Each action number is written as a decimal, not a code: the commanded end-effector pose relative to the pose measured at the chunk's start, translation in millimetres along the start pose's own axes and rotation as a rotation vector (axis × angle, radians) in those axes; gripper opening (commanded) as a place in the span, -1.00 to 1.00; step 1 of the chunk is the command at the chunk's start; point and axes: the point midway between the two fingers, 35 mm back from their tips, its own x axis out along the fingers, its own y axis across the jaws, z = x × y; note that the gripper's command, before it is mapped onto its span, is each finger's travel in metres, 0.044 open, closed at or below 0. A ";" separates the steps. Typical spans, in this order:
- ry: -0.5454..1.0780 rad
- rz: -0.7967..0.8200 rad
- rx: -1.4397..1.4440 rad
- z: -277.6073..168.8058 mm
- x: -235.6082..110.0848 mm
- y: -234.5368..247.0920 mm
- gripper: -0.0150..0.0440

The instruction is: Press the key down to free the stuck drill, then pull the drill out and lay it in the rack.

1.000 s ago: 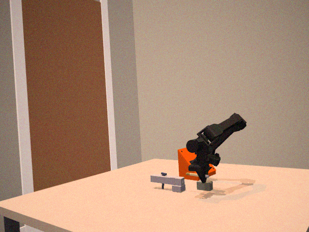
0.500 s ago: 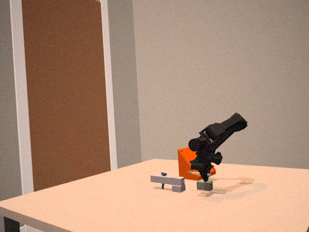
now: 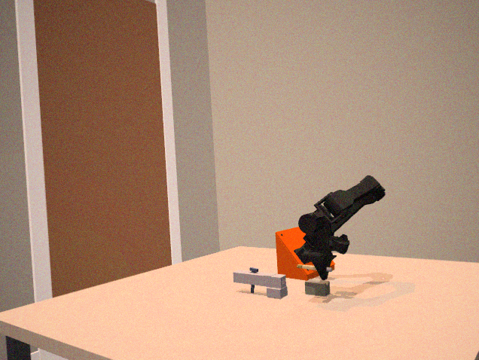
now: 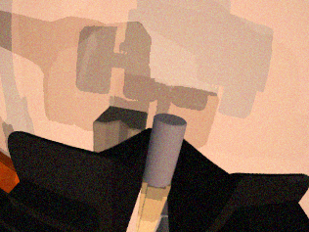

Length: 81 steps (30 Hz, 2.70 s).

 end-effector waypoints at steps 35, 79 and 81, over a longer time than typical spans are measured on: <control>-0.005 0.002 0.008 9.0 26.8 33.0 -0.49; -0.006 0.002 0.007 6.8 57.2 33.4 -0.49; -0.006 0.002 0.007 6.8 57.2 33.4 -0.49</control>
